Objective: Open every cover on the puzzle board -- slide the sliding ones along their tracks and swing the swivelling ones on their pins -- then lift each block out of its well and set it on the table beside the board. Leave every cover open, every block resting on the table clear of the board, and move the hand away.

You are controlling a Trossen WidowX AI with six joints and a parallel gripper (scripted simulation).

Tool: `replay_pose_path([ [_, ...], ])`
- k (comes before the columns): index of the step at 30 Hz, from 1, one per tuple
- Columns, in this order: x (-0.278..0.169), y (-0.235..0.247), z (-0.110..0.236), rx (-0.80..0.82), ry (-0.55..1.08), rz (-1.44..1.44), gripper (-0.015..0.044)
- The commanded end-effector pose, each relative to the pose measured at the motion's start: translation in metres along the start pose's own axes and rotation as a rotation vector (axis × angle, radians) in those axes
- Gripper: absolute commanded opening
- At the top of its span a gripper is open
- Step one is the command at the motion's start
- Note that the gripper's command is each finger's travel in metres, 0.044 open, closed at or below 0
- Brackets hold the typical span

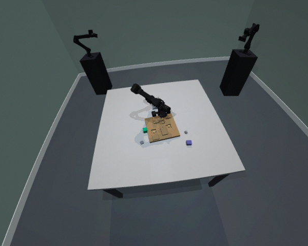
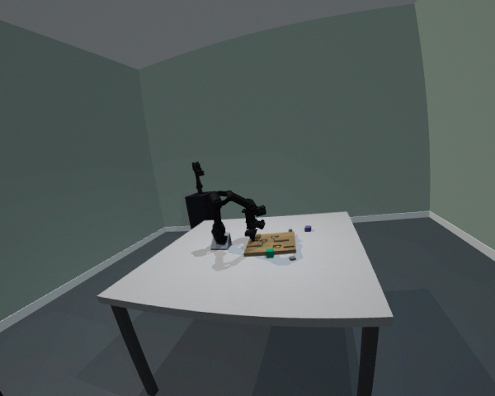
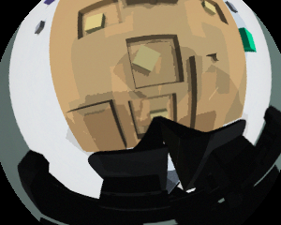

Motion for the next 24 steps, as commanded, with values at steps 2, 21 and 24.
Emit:
replay_pose_path([
  [2,0.0037,0.0041,-0.0017,-0.001,0.001,-0.145,0.0000],
  [21,0.0061,0.0051,-0.0019,-0.002,0.000,-0.866,0.0000],
  [24,0.0065,0.0052,-0.0019,-0.002,0.000,-0.585,0.0000],
])
Point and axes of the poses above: the point midway between the two fingers, 35 mm back from their tips, its own z axis back along the fingers, its own y axis across the jaws, x = y × z, the point moved 7 cm from there along z, back along the fingers, and after that the axes turned 1 degree about -z, right-handed, at the moved point
